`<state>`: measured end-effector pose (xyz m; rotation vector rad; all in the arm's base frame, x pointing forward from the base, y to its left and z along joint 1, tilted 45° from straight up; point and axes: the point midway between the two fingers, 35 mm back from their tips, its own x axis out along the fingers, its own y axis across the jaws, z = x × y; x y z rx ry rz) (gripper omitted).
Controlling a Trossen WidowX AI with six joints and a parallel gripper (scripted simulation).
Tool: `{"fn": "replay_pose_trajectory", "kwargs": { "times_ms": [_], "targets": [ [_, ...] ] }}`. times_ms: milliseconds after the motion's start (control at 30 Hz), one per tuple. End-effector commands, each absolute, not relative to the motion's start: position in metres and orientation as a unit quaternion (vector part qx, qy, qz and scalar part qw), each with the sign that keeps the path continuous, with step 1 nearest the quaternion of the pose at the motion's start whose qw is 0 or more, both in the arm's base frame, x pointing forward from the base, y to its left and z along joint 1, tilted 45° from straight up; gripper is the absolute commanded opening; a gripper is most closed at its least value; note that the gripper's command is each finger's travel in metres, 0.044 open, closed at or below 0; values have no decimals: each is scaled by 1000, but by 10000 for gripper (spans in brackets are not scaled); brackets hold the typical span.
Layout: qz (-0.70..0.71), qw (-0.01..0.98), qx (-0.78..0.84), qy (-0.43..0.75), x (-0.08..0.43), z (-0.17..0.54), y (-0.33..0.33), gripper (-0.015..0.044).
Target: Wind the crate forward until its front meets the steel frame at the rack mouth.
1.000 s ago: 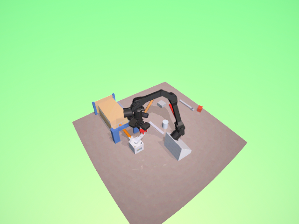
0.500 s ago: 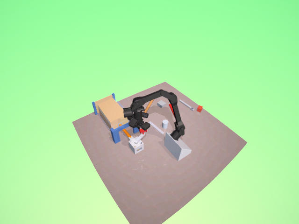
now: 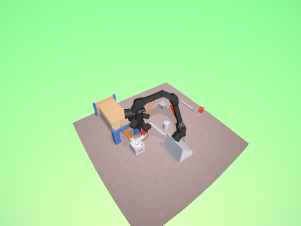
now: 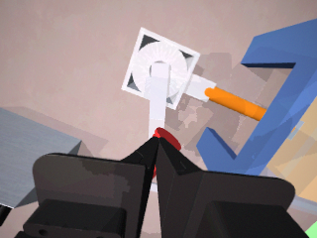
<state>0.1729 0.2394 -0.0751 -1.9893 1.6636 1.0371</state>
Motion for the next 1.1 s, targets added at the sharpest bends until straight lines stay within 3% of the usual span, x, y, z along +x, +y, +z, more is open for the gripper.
{"fn": "replay_pose_trajectory", "kwargs": {
  "times_ms": [0,100,467,600,1067],
  "targets": [
    [366,173,-701,587,173,-75,239,0],
    [366,191,-697,587,175,-74,237,52],
    [341,463,-584,574,195,-55,194,341],
    [338,478,-575,571,196,-54,191,440],
    [338,478,-575,571,197,-60,186,440]
  ]
}}
